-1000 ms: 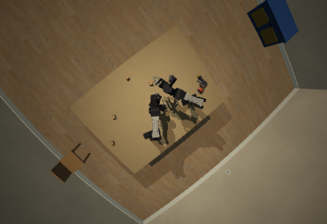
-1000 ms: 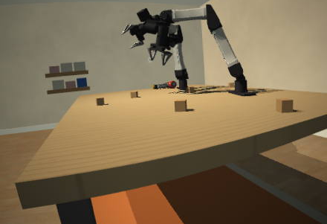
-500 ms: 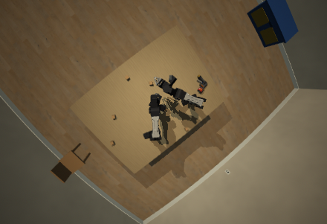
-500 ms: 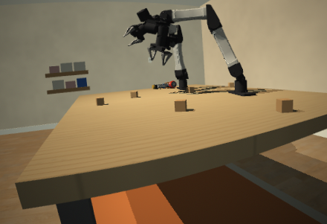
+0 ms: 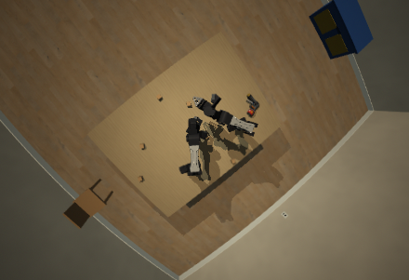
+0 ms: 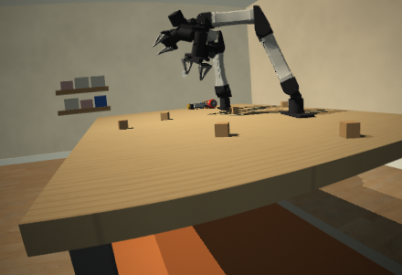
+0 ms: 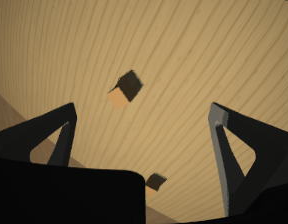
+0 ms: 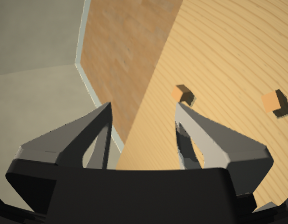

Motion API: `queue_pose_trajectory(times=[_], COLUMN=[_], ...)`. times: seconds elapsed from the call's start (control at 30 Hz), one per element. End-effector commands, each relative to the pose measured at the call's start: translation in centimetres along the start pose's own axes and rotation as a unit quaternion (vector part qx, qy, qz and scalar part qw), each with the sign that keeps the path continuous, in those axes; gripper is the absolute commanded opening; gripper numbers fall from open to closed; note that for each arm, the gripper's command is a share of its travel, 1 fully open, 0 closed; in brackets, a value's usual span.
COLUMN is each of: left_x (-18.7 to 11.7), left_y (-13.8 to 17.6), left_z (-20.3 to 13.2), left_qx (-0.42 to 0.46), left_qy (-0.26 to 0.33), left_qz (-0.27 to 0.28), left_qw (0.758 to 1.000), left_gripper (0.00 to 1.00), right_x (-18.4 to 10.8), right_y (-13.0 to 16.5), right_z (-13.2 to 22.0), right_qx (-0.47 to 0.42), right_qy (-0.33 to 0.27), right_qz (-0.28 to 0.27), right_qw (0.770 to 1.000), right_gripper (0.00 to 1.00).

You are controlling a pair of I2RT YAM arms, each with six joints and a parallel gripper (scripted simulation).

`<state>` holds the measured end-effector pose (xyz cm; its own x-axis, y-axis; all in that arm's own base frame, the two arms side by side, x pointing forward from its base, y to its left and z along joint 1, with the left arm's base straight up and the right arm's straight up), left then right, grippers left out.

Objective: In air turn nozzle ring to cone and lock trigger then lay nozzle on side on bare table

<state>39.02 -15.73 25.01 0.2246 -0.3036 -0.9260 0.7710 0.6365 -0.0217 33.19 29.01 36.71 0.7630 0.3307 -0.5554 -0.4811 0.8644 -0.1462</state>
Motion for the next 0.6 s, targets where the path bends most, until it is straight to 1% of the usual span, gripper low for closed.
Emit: queue_pose_trajectory(times=[0.0,0.23,0.27,0.33,0.37,0.4,0.47,0.5,0.53,0.57], left_x=[-0.4,-0.4,-1.4,-1.3,-1.2,-1.5,-1.5,-1.4,-1.5,-1.6], left_y=[0.0,0.0,0.2,0.5,0.6,0.7,0.7,0.9,1.0,1.1], left_z=[0.1,0.1,-0.3,0.0,0.0,0.1,0.1,0.1,0.0,0.1], left_qx=[0.001,0.001,-0.010,-0.024,-0.033,-0.043,-0.043,-0.055,-0.065,-0.076], left_qy=[-0.005,-0.005,-0.017,-0.023,-0.025,-0.033,-0.033,-0.037,-0.040,-0.045], left_qz=[0.003,0.003,0.017,0.022,0.024,0.030,0.030,0.033,0.036,0.039], left_qw=[1.000,1.000,1.000,0.999,0.999,0.998,0.998,0.997,0.996,0.995], left_gripper=[1.00,1.00,1.00,1.00,1.00,1.00,1.00,1.00,1.00,1.00], right_x=[-0.3,-0.3,2.0,2.0,0.7,0.6,0.6,1.2,0.3,0.3], right_y=[-0.1,-0.1,-0.9,-1.2,-2.0,-2.5,-2.5,-3.0,-3.7,-4.2], right_z=[0.3,0.3,-1.6,-1.7,-1.1,-1.2,-1.2,-1.6,-1.3,-1.4], right_qx=[0.002,0.002,-0.015,-0.034,-0.039,-0.051,-0.051,-0.065,-0.074,-0.086], right_qy=[-0.006,-0.006,0.033,0.037,0.023,0.026,0.026,0.034,0.027,0.029], right_qz=[0.000,0.000,-0.017,-0.011,-0.013,-0.016,-0.016,-0.019,-0.021,-0.022], right_qw=[1.000,1.000,0.999,0.999,0.999,0.998,0.998,0.997,0.997,0.996], right_gripper=[0.78,0.78,0.78,0.78,0.78,0.78,0.78,0.78,0.78,0.78])
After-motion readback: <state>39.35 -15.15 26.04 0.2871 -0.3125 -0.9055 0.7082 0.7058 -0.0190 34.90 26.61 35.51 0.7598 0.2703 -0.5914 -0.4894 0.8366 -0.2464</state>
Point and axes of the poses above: on each arm, the point where the finger pads meet when closed, its own x axis out along the fingers, its own z axis across the jaws, y = z × x, the point moved 6 cm from there along -x, back along the fingers, and after that the axes turned 2 degrees about x, right-handed, at the moved point
